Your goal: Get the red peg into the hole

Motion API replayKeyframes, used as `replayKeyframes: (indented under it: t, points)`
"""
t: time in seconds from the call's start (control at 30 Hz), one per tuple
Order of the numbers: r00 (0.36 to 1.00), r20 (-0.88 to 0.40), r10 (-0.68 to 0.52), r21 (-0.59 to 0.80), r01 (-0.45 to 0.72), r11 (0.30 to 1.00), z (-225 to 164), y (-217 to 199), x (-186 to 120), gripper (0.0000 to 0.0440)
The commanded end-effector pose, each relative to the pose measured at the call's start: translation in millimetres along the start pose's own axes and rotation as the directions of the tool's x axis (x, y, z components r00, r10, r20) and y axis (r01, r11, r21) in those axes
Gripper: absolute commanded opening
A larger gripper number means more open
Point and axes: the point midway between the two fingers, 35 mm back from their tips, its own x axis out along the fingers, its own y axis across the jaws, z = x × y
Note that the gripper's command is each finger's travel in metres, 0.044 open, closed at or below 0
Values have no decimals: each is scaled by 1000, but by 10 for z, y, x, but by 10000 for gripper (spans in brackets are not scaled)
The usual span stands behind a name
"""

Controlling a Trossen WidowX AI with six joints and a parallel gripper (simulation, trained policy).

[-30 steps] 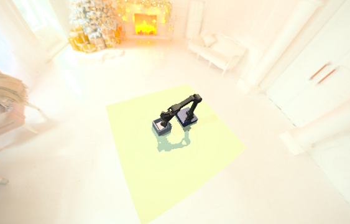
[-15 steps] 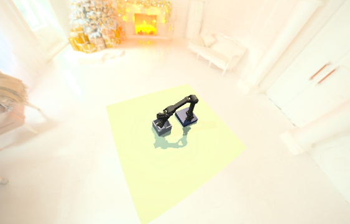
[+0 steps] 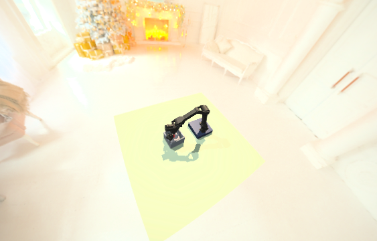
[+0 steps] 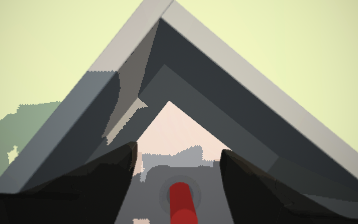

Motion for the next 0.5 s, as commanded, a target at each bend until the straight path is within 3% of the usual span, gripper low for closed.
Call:
replayKeyframes:
  t: [0.0,0.17,0.47]
  points:
    - [1000,18,6,-9,-5,1000,126,51,5,309]
    - [999,48,17,-14,-17,1000,296,107,-10,437]
    - [990,132,51,-4,-51,999,615,179,-107,440]
